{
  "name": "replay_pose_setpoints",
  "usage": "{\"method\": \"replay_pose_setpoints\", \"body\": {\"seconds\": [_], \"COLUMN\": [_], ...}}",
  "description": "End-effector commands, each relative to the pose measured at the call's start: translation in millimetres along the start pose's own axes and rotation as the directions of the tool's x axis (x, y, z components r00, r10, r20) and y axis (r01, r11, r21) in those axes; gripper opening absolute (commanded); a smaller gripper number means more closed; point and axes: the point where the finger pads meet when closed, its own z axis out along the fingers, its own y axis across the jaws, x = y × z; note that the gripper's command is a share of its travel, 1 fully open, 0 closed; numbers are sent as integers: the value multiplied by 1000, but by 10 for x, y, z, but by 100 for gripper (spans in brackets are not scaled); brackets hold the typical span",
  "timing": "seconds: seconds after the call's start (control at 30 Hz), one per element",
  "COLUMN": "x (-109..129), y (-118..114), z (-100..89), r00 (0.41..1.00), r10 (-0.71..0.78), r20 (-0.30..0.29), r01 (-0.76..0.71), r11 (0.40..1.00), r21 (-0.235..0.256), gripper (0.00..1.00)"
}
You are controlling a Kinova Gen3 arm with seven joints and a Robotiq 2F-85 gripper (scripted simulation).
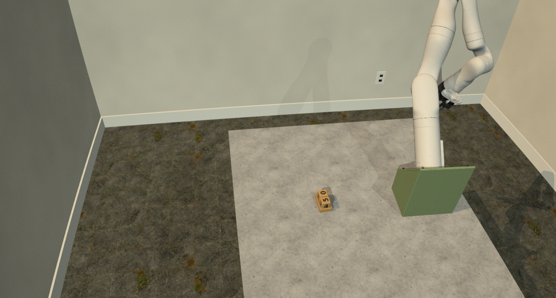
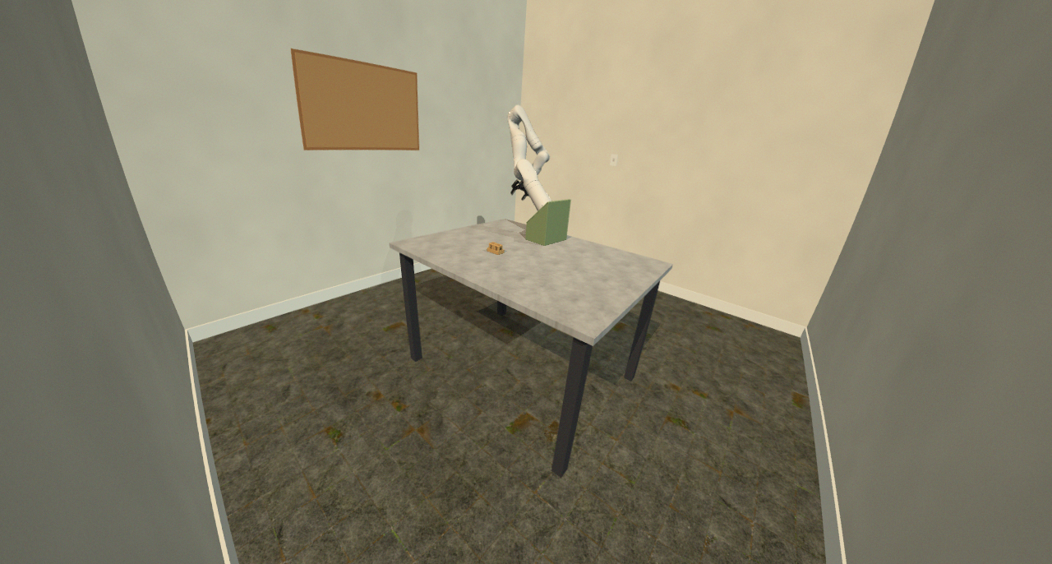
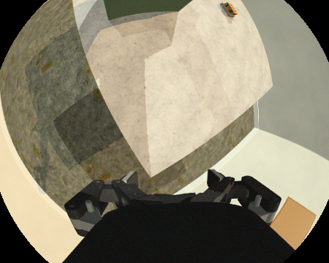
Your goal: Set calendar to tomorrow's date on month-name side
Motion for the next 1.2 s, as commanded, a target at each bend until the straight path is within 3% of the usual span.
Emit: {"method": "replay_pose_setpoints", "body": {"seconds": [0.0,0.73,0.9,1.03,1.1,1.17], "x": [-1,2,23,83,83,142], "y": [-1,-41,-220,-494,-494,-672], "z": [-2,-27,-147,-356,-356,-509], "r00": [1000,1000,999,994,994,988], "r10": [0,7,41,94,94,130], "r20": [0,5,25,60,60,86], "r01": [0,-7,-42,-101,-101,-143], "r11": [1000,1000,998,987,987,976], "r21": [1,10,54,122,122,167], "gripper": [100,100,100,100,100,100]}}
